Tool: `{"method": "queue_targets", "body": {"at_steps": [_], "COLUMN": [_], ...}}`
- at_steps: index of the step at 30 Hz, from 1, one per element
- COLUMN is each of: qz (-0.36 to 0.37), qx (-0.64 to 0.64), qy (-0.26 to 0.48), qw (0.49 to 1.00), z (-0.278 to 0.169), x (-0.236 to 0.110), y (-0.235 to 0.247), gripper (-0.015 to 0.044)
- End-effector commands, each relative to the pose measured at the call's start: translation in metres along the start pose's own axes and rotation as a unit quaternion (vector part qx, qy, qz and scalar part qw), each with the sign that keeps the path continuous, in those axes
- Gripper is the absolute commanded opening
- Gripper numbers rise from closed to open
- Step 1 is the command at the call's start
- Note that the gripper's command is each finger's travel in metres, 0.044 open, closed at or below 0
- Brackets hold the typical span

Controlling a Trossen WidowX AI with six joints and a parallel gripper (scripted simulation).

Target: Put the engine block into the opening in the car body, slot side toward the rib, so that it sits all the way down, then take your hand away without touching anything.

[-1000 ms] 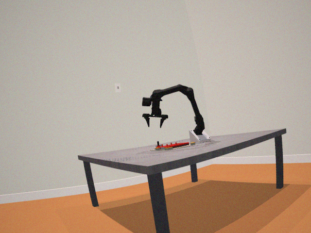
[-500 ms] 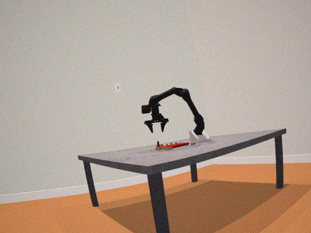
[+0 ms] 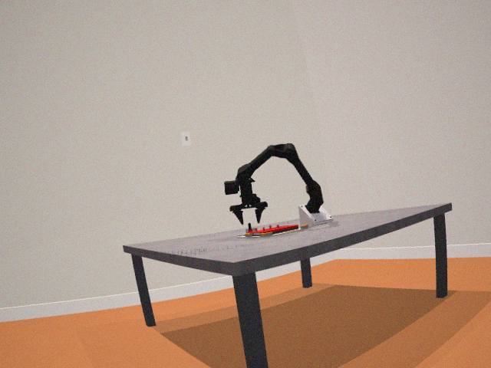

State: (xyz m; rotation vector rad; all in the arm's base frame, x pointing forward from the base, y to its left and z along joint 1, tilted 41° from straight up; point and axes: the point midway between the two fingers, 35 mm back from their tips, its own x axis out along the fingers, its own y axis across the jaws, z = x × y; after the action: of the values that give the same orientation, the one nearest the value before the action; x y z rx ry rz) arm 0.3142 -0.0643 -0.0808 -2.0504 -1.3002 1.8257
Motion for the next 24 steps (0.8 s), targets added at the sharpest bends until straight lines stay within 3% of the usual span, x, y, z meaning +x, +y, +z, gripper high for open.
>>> {"method": "queue_targets", "body": {"at_steps": [1, 20, 24], "qz": [-0.004, -0.004, -0.004], "qx": [0.002, 0.002, 0.002], "qy": [0.0, 0.0, 0.0], "qw": [1.0, 1.0, 1.0], "z": [0.0, 0.0, 0.0], "x": [0.006, 0.033, 0.033], "y": [-0.001, -0.001, -0.001], "gripper": [0.044, 0.044, 0.0335]}}
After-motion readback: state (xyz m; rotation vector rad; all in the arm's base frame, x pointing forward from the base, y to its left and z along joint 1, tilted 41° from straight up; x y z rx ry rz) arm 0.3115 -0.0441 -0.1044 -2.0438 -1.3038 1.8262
